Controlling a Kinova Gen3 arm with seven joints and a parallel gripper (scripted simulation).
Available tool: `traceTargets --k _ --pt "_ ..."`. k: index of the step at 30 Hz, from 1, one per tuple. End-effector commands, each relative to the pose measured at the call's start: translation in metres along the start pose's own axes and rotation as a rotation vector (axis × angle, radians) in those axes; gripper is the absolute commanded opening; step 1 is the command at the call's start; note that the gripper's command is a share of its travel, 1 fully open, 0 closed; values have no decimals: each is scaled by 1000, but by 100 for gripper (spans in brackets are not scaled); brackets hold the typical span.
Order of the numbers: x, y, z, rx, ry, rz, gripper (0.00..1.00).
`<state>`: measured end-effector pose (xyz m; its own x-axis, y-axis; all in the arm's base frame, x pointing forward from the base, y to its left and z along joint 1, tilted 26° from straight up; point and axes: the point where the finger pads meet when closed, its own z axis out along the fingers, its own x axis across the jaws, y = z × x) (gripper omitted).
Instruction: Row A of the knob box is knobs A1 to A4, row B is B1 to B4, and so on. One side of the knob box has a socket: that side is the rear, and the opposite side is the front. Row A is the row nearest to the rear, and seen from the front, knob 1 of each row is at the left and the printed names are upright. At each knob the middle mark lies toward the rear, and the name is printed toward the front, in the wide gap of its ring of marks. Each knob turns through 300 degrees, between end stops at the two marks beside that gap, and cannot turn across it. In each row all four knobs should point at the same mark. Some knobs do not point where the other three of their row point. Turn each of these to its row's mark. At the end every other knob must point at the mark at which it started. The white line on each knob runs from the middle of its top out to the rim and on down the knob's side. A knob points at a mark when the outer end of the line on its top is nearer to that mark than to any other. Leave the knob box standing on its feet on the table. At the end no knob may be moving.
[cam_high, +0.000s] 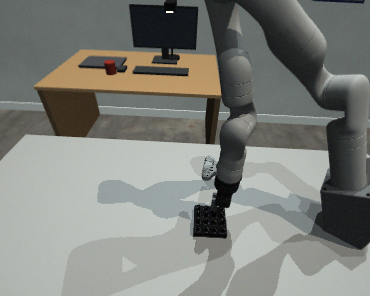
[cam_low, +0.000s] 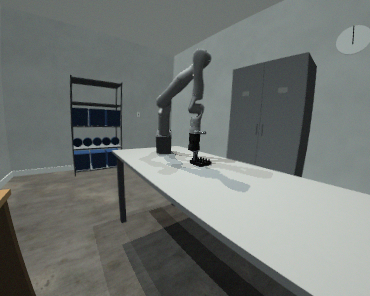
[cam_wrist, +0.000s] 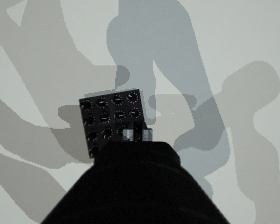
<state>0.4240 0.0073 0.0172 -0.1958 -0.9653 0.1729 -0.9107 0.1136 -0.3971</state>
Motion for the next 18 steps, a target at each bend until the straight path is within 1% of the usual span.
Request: traceTargets --k 1,6,12,14,18 --pt "0 0 0 1 -1 -1 30" --pt "0 0 0 1 -1 -48 30" --pt "0 0 0 1 -1 -190 30" --pt "0 0 0 1 -1 -190 30" --pt "0 0 0 1 -1 -288 30"
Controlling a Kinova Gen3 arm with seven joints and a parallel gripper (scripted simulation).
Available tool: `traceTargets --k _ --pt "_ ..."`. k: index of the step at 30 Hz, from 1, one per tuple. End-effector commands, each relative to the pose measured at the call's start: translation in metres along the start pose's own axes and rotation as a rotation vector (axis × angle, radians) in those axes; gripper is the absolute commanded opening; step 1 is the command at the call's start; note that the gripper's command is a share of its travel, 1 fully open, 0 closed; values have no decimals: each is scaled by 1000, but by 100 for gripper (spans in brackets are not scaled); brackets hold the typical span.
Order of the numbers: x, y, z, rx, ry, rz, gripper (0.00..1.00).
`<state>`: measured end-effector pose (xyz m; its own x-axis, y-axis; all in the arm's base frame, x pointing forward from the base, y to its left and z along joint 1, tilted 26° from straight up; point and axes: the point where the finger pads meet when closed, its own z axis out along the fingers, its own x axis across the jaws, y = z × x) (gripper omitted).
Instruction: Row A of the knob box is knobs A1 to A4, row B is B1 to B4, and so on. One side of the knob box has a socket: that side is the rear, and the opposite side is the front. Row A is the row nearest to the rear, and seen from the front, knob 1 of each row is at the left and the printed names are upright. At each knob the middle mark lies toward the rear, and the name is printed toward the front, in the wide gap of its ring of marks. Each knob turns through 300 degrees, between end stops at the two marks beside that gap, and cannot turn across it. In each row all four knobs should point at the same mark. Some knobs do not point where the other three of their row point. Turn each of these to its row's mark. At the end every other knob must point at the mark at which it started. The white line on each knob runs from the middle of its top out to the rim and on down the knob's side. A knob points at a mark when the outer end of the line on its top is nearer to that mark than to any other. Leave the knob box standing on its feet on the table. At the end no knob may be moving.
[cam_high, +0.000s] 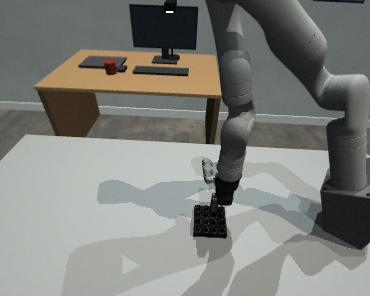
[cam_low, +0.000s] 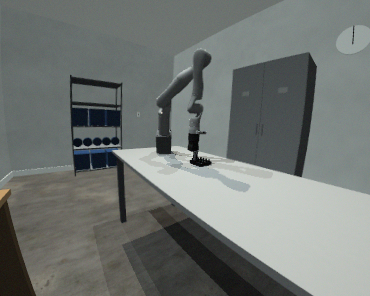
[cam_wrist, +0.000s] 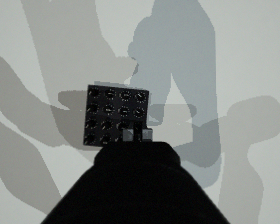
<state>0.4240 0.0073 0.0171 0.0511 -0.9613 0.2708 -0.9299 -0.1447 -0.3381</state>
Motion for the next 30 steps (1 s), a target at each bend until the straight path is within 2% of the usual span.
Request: traceTargets --k 1,19,20,30 --pt "0 0 0 0 0 -41 30" --pt "0 0 0 0 0 -91 30" --pt "0 0 0 0 0 -91 46" --pt "0 0 0 0 0 -91 46"
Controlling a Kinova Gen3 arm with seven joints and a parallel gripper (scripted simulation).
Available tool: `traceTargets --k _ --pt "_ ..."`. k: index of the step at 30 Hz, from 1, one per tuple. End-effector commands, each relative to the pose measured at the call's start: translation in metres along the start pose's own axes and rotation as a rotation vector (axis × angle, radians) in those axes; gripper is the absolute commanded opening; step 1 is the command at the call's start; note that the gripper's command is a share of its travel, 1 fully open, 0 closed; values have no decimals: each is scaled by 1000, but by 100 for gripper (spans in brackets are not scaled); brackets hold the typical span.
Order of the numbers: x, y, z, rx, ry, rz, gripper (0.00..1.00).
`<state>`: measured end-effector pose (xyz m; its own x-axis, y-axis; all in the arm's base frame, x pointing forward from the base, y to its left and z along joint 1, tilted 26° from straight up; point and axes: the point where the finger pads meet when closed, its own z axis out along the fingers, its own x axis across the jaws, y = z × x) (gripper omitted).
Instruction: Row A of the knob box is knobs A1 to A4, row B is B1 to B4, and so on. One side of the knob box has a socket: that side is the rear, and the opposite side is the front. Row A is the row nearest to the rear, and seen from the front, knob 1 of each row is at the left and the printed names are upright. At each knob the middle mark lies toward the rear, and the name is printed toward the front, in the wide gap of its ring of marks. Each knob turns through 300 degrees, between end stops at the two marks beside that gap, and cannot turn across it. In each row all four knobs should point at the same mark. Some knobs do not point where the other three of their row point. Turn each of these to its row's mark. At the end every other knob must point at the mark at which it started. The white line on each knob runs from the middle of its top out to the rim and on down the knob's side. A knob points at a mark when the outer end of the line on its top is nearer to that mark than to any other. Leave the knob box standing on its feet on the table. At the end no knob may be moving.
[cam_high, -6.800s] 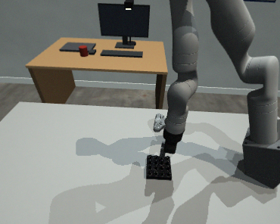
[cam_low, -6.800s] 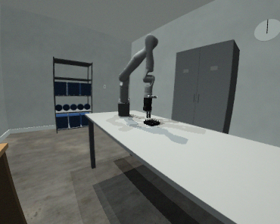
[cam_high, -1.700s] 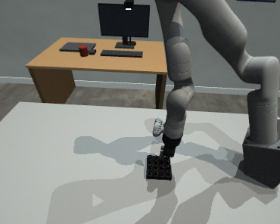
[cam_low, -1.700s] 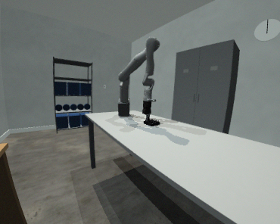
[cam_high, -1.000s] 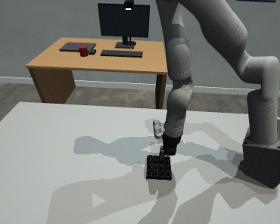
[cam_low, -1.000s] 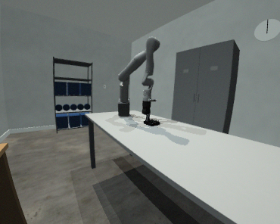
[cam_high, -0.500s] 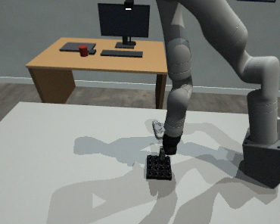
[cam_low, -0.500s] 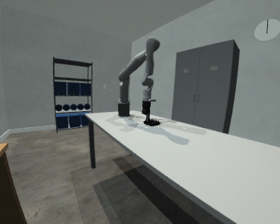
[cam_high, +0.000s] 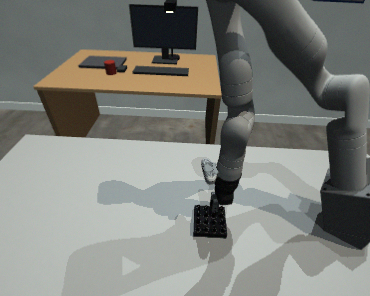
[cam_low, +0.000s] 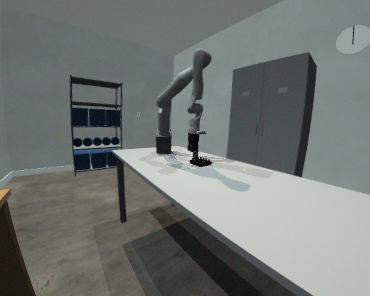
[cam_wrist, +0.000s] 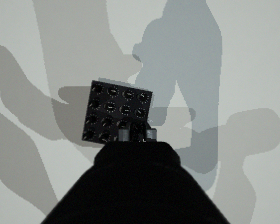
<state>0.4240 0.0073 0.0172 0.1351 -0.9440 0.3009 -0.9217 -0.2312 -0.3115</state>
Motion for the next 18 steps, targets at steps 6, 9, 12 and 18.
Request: traceTargets --k 6,9,12,18 --pt "0 0 0 1 0 0 46" --pt "0 0 0 1 0 0 46" --pt "0 0 -1 1 0 0 46" --pt "0 0 -8 1 0 0 46"
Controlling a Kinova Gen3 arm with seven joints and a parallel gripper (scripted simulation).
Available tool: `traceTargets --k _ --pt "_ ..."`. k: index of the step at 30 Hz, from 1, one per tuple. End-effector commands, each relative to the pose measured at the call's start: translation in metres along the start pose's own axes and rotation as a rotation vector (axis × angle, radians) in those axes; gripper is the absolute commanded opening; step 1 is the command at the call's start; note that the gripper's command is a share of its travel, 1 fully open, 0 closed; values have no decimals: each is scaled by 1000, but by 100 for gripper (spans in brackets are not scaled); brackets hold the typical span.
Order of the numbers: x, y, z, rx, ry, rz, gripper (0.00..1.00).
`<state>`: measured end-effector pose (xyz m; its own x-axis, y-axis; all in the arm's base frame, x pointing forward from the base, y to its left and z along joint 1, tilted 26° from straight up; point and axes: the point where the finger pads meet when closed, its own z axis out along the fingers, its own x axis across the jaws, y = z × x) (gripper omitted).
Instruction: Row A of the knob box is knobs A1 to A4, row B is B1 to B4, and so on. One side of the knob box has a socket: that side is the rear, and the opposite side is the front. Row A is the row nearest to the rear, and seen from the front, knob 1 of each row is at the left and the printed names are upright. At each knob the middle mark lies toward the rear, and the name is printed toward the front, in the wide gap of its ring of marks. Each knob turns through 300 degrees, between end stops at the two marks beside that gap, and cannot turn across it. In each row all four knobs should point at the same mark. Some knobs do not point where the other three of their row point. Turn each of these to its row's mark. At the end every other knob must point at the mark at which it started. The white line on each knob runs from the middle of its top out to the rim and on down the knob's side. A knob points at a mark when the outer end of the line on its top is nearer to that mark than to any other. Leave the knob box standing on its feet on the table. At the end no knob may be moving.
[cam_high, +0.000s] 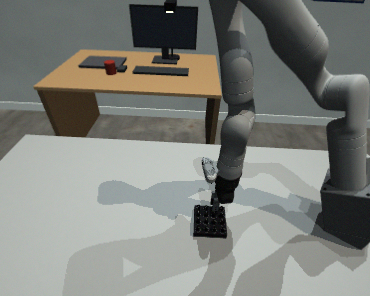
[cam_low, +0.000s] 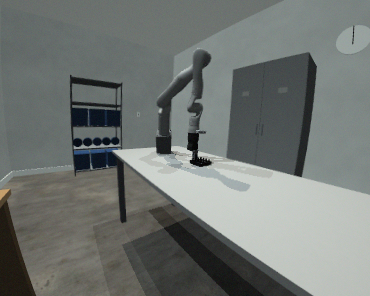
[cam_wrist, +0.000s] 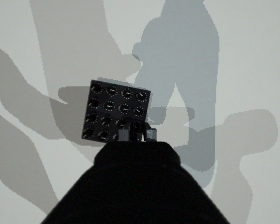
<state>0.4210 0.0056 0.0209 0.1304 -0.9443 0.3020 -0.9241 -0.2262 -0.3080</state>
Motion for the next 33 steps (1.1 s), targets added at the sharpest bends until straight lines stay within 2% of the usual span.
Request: traceTargets --k 1,12,33 --pt "-2 -2 -7 6 -3 -4 46" --pt "-2 -2 -32 6 -3 -4 46" --pt "-4 -2 -34 4 -2 3 46"
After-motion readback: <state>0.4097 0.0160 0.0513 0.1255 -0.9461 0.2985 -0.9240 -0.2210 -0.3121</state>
